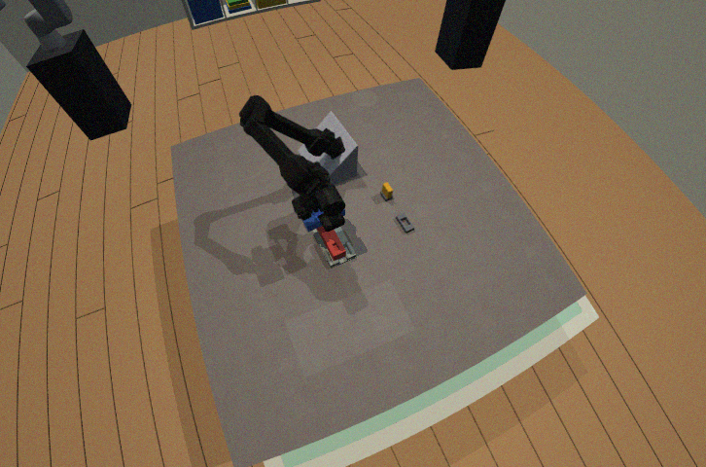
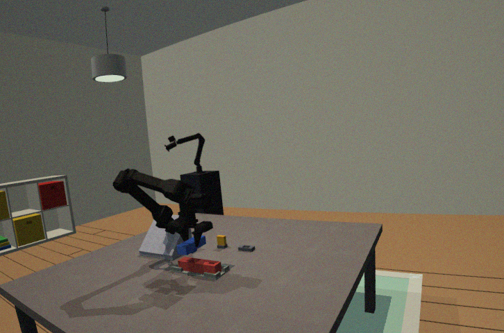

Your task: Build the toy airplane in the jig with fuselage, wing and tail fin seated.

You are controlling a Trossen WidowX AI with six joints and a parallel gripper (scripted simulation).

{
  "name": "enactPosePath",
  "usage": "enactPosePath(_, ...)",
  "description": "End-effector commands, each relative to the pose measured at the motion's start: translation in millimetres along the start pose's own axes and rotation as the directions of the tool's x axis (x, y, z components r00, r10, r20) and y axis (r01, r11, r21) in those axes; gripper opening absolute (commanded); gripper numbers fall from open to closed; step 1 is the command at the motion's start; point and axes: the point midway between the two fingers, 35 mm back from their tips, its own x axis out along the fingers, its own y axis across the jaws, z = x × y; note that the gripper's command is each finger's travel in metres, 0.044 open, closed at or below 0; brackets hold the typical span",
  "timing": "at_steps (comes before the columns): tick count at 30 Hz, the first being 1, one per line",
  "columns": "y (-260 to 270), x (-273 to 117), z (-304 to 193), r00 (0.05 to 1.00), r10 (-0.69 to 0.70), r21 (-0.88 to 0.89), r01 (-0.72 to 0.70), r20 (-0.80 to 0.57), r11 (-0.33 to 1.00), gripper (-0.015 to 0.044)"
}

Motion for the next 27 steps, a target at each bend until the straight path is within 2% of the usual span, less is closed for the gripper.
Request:
enactPosePath(1, -1.8, 1.2, 0.3, 1.000, -0.004, 0.007, 0.004, 0.004, 1.000, 0.0195)
enactPosePath(27, -1.4, 6.9, 0.3, 1.000, -0.004, 0.008, 0.004, 0.004, 1.000, 0.0195)
